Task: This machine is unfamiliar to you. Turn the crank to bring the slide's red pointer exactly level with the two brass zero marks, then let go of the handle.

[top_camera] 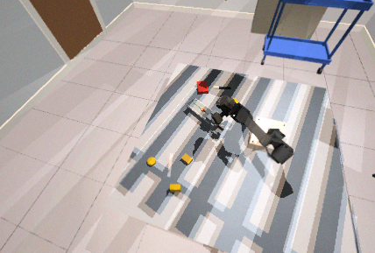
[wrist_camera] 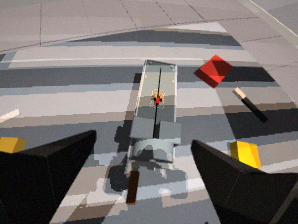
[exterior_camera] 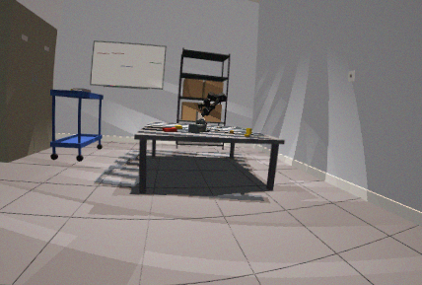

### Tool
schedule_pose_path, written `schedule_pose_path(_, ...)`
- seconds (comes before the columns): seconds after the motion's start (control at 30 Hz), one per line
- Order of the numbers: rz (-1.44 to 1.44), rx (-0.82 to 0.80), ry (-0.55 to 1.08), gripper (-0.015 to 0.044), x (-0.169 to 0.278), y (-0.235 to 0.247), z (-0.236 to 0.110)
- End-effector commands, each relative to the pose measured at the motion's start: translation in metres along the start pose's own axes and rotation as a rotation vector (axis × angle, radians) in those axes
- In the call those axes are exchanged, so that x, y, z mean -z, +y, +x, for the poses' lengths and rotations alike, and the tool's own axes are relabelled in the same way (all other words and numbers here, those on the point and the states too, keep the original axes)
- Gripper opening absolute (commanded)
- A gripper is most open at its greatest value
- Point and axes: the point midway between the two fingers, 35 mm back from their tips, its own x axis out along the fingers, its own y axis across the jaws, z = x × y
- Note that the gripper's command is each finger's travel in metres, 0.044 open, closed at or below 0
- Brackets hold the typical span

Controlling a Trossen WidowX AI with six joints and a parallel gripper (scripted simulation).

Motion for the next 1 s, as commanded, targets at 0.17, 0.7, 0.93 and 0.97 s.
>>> schedule_pose_path(0.17, 0.032, 0.038, -0.04, 0.044, 0.028, 0.007, -0.017)
schedule_pose_path(0.7, 0.036, 0.046, -0.044, 0.044, 0.066, 0.007, 0.023)
schedule_pose_path(0.93, 0.038, 0.04, -0.045, 0.044, 0.09, 0.008, 0.042)
schedule_pose_path(0.97, 0.039, 0.039, -0.046, 0.044, 0.091, 0.008, 0.043)
